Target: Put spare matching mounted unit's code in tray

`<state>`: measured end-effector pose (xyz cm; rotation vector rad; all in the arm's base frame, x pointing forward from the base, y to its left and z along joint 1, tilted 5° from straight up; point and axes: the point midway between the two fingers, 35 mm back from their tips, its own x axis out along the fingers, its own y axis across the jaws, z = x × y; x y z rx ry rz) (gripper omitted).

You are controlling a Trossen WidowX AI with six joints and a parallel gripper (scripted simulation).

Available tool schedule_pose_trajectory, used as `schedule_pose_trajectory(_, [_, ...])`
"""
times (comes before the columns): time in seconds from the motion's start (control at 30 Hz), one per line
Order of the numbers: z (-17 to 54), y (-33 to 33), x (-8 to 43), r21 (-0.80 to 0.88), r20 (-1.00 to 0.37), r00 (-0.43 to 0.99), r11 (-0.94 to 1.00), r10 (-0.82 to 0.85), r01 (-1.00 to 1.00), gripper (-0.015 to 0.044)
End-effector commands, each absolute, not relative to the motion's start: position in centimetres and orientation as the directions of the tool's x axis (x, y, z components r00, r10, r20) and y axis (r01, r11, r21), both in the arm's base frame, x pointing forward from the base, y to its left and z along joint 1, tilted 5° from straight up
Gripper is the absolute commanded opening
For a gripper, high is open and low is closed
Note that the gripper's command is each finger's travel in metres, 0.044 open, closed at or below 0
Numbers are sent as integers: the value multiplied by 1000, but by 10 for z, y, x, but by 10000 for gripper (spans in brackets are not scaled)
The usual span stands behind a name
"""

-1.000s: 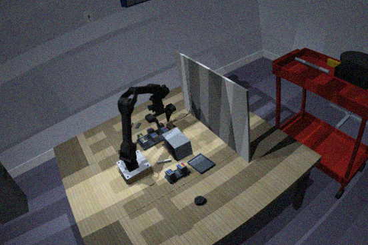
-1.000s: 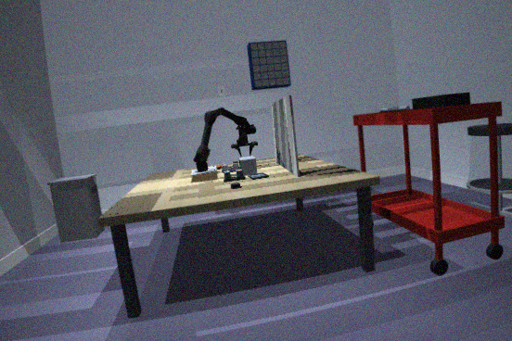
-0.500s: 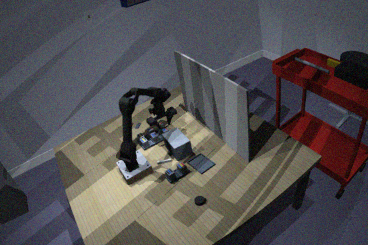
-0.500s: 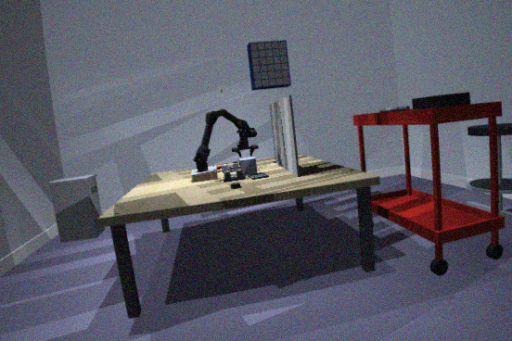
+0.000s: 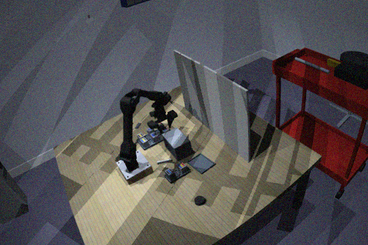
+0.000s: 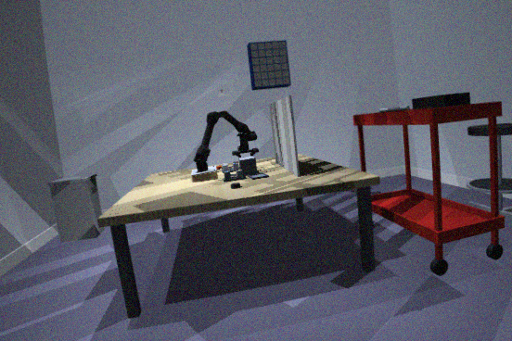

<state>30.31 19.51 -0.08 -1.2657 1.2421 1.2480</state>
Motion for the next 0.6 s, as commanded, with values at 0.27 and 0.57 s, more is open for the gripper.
schedule_pose_trajectory(0.27, [-21,193,300,36,-998,-34,-53,-44,-998,300])
schedule_pose_trajectory(0.57, [-22,193,300,35,-998,-33,-50,-48,-998,247])
